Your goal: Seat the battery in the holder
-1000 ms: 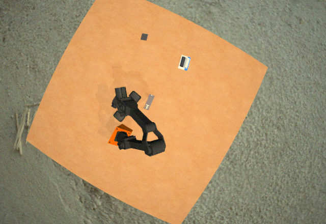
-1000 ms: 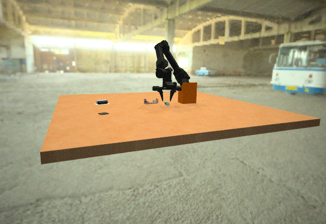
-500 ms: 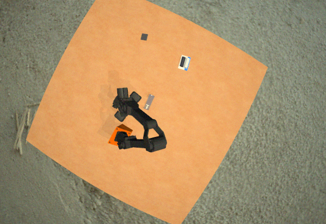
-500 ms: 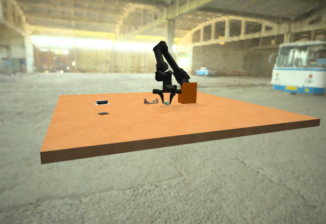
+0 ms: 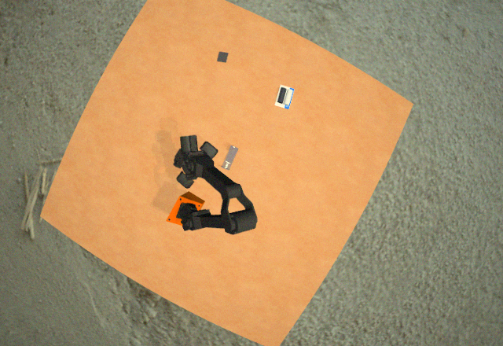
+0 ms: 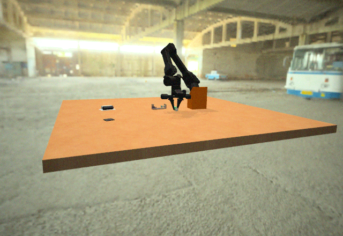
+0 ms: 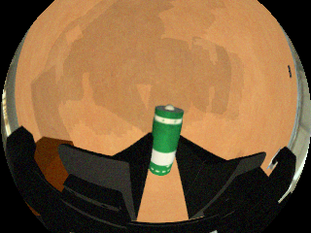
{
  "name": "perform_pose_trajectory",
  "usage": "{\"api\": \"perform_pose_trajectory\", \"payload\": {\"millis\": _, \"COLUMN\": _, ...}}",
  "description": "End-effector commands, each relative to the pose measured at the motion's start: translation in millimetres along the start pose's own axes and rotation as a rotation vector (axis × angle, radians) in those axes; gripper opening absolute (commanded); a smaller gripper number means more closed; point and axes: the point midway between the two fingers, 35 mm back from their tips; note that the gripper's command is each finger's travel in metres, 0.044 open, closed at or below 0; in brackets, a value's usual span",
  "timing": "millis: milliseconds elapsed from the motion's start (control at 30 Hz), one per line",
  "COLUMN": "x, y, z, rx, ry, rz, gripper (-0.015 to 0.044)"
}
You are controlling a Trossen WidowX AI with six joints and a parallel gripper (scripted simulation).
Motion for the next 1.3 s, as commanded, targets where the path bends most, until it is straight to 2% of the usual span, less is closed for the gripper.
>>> {"api": "perform_pose_trajectory", "payload": {"millis": 0, "x": -2, "y": -1, "z": -15, "rx": 0.002, "ry": -0.003, "rz": 0.001, "gripper": 0.0077}}
{"api": "perform_pose_trajectory", "payload": {"millis": 167, "x": -1, "y": 0, "z": -47, "rx": 0.002, "ry": -0.003, "rz": 0.001, "gripper": 0.0077}}
{"api": "perform_pose_trajectory", "payload": {"millis": 367, "x": 0, "y": -4, "z": -49, "rx": 0.001, "ry": -0.005, "rz": 0.045, "gripper": 0.0077}}
{"api": "perform_pose_trajectory", "payload": {"millis": 667, "x": 16, "y": -57, "z": -64, "rx": -0.003, "ry": -0.02, "rz": 0.652, "gripper": 0.0077}}
{"api": "perform_pose_trajectory", "payload": {"millis": 967, "x": 54, "y": -108, "z": -76, "rx": -0.004, "ry": -0.018, "rz": 1.273, "gripper": 0.0077}}
{"api": "perform_pose_trajectory", "payload": {"millis": 1267, "x": 57, "y": -110, "z": -76, "rx": -0.011, "ry": -0.015, "rz": 1.305, "gripper": 0.0077}}
Point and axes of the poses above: the point midway between the two fingers, 35 mm back from their tips, its own z axis out along the fingers, its own y axis across the jaws, x = y × z, and after that the axes turned 10 degrees about z, right-handed
